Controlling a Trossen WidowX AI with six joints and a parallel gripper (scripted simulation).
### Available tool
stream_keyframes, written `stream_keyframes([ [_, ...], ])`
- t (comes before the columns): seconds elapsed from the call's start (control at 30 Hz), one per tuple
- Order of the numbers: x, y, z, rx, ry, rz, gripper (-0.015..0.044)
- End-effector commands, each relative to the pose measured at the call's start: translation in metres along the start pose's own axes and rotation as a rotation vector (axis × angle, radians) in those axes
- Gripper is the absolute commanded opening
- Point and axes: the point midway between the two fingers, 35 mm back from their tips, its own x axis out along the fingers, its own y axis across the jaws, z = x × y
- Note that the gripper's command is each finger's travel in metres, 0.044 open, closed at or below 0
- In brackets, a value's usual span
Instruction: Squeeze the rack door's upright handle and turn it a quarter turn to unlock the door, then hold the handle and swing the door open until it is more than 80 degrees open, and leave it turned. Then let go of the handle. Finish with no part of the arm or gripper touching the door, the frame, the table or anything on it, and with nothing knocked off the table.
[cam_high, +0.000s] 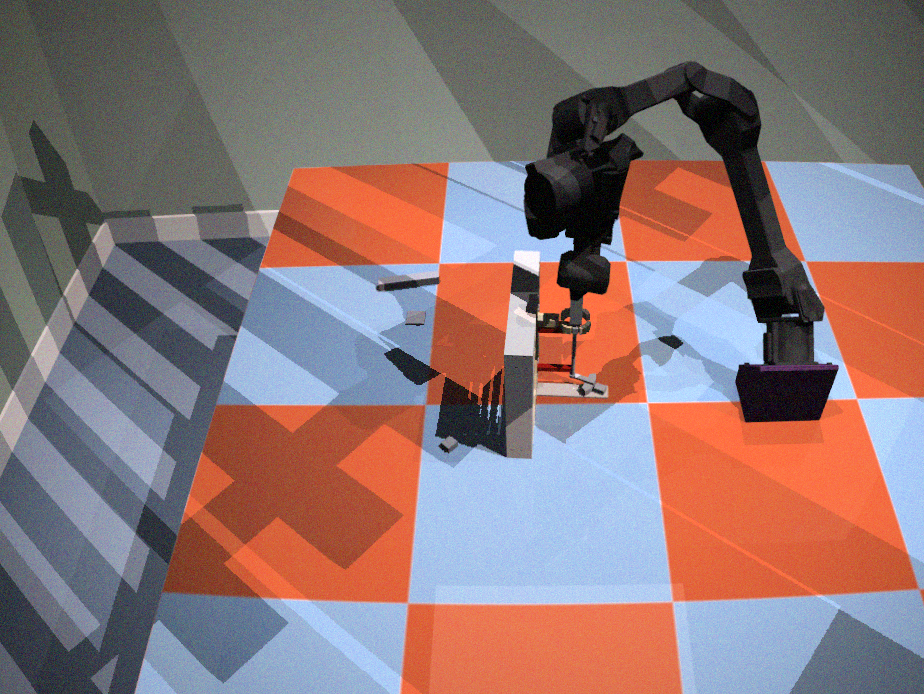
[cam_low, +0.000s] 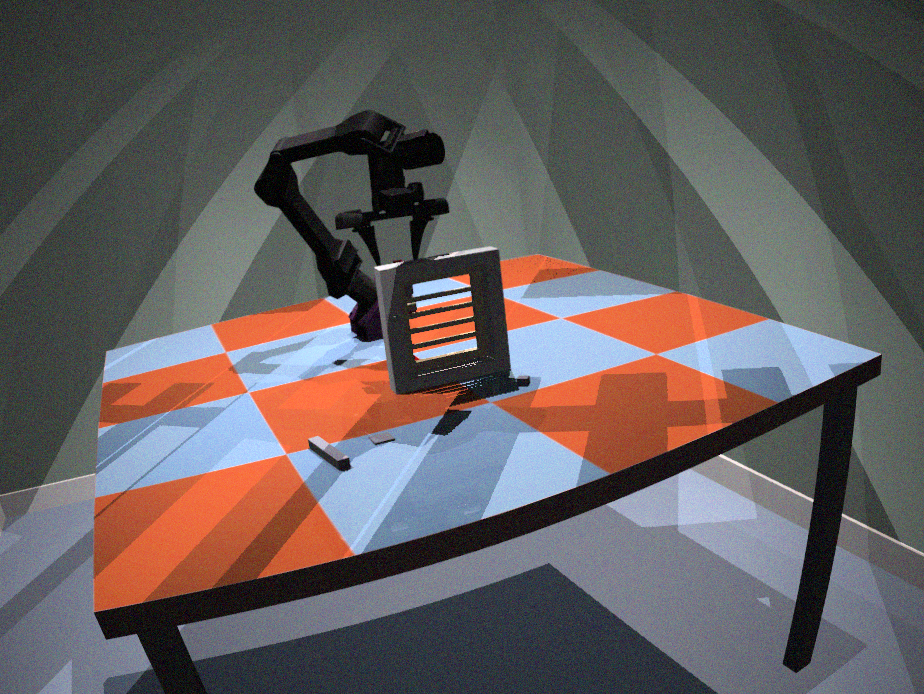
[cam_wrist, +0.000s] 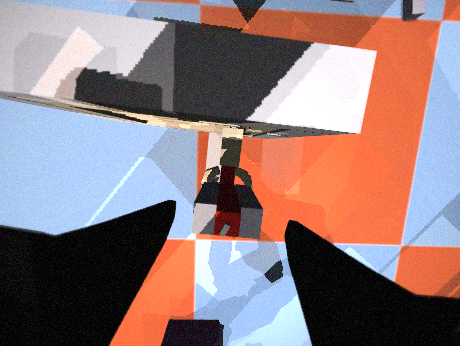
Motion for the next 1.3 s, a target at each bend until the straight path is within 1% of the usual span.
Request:
stream_keyframes([
  [0.0, 0.009, 0.002, -0.001, -0.017, 0.030, 0.000, 0.0295],
  [0.8, 0.045, 0.001, -0.004, -0.061, 0.147, 0.027, 0.0295],
  [1.03, 0.045, 0.001, -0.004, -0.061, 0.147, 0.027, 0.0111],
  [1.27, 0.045, 0.001, -0.004, -0.061, 0.147, 0.027, 0.0064],
])
